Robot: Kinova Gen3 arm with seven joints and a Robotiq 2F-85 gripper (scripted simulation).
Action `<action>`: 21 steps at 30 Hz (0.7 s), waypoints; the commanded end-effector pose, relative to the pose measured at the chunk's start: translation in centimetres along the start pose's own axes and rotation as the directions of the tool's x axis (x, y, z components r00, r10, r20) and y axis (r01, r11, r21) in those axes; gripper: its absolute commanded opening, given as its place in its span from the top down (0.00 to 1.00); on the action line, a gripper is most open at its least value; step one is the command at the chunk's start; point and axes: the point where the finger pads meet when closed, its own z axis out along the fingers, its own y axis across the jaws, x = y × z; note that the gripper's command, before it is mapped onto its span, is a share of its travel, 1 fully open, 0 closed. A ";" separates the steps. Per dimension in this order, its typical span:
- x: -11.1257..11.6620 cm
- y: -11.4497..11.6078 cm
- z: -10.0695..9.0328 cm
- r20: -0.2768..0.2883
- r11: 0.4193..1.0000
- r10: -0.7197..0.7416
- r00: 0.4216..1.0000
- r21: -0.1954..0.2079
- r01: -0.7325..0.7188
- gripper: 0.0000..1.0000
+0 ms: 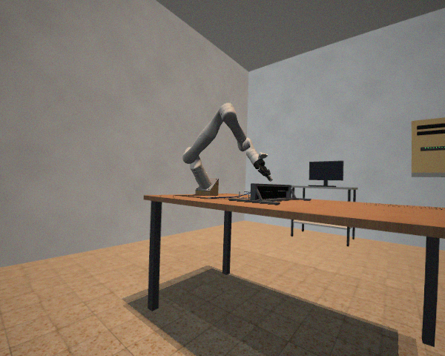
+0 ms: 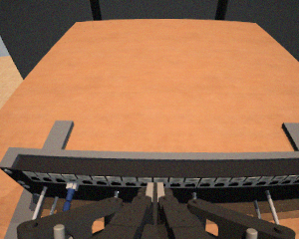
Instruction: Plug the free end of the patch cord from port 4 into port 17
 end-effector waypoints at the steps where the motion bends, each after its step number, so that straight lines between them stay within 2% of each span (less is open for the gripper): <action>1: 0.1 0.0 -0.1 -0.002 1.000 0.001 1.000 0.001 -0.001 1.00; 6: 0.1 0.0 -0.4 -0.002 1.000 0.001 1.000 0.001 -0.001 1.00; 11: 0.1 0.0 -2.4 -0.002 1.000 0.001 1.000 0.001 -0.001 1.00; 13: 0.1 0.0 -2.4 -0.002 1.000 0.001 1.000 0.001 -0.001 1.00; 21: 0.1 0.0 -8.0 -0.002 1.000 0.001 1.000 0.001 -0.001 1.00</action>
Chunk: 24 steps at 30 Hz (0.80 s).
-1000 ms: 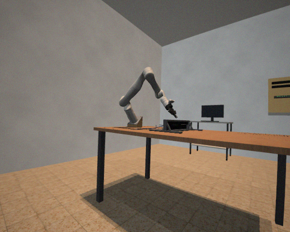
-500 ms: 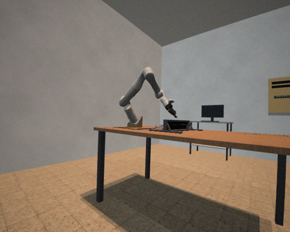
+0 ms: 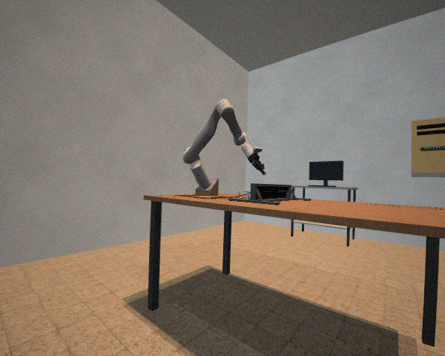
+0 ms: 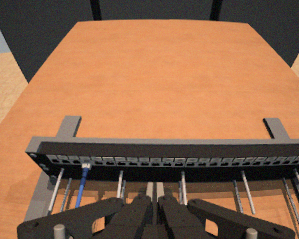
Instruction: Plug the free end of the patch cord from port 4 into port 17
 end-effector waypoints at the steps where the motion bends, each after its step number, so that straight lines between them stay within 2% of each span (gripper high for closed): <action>1: 0.9 -0.3 -2.7 -0.027 1.000 0.000 1.000 0.014 0.000 1.00; 7: 0.8 -0.3 -6.4 -0.027 1.000 0.000 1.000 0.014 0.000 1.00; 9: 0.8 -0.3 -6.4 -0.027 1.000 0.000 1.000 0.014 0.000 1.00; 15: 0.8 -0.3 -7.9 -0.027 1.000 0.000 1.000 0.014 0.000 1.00; 24: 0.8 0.1 -8.0 -0.027 1.000 0.000 1.000 0.014 0.000 1.00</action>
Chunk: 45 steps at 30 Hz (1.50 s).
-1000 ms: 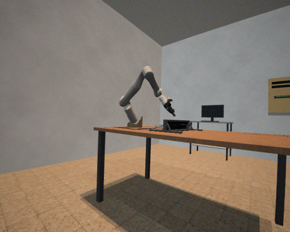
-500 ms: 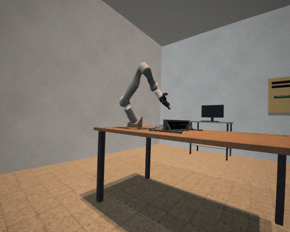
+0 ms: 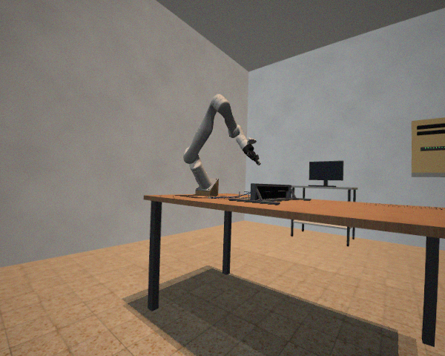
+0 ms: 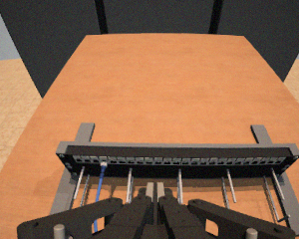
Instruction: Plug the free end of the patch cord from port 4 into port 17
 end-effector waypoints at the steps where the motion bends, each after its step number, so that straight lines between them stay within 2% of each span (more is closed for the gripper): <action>1: 0.1 0.2 -0.1 -0.002 1.000 0.002 1.000 0.000 -0.002 1.00; 6: 0.1 1.3 -0.1 -0.002 1.000 0.002 1.000 0.000 -0.002 1.00; 17: 0.1 6.6 -0.1 -0.002 1.000 0.002 1.000 0.000 -0.002 1.00; 19: 0.1 6.6 -0.1 -0.002 1.000 0.002 1.000 0.000 -0.002 1.00; 26: 0.1 9.2 -0.1 -0.002 1.000 0.002 1.000 0.000 -0.002 1.00; 39: 0.1 9.9 0.0 -0.002 1.000 0.002 1.000 0.000 -0.002 1.00; 45: 0.1 9.9 0.9 -0.002 1.000 0.002 1.000 0.000 -0.002 1.00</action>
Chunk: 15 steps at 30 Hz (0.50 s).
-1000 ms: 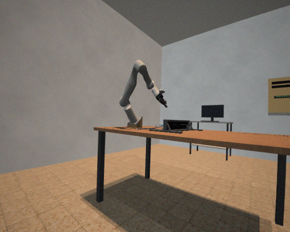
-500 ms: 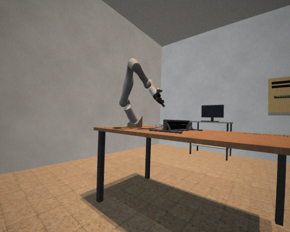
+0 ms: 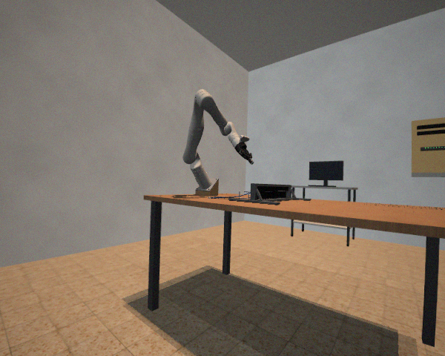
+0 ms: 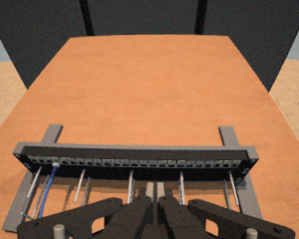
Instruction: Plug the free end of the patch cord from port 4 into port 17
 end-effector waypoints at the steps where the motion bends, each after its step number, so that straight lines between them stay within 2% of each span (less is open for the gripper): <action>1: -0.1 0.1 0.7 0.005 1.000 0.000 1.000 -0.003 0.000 1.00; 6: -0.1 0.1 2.8 0.005 1.000 0.000 1.000 -0.003 0.000 1.00; 8: -0.1 0.1 2.8 0.005 1.000 0.000 1.000 -0.003 0.000 1.00; 15: -0.2 0.1 6.8 0.005 1.000 0.000 1.000 -0.002 0.000 1.00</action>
